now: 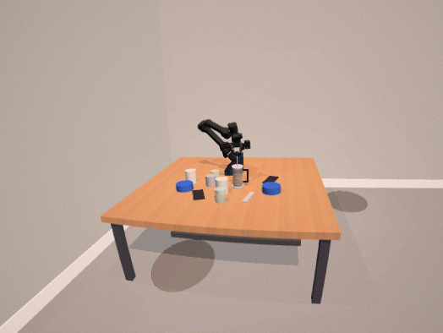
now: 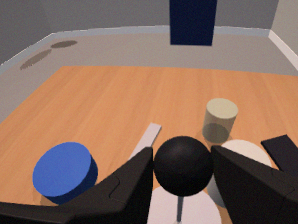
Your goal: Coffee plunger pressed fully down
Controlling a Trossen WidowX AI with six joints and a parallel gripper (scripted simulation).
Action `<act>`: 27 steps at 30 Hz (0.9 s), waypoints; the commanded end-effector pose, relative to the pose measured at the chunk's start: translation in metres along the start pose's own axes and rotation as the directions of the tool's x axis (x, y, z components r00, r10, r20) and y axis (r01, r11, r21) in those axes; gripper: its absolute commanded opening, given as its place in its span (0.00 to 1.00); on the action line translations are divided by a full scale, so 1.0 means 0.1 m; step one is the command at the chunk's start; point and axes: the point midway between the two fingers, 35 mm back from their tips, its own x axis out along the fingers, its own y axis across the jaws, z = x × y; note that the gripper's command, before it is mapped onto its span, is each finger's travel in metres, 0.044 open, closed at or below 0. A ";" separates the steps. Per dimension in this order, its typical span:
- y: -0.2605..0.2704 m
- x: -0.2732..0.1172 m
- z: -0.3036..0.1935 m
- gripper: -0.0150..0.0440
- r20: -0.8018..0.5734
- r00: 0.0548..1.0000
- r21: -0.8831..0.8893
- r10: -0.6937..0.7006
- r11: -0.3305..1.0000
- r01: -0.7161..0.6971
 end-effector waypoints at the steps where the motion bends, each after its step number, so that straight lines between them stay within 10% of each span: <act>1: 0.02 0.08 -0.24 0.47 -0.045 0.999 -0.028 0.006 1.000 -0.008; 27: -0.02 0.35 -0.46 0.47 -0.037 0.999 -0.031 0.000 1.000 -0.002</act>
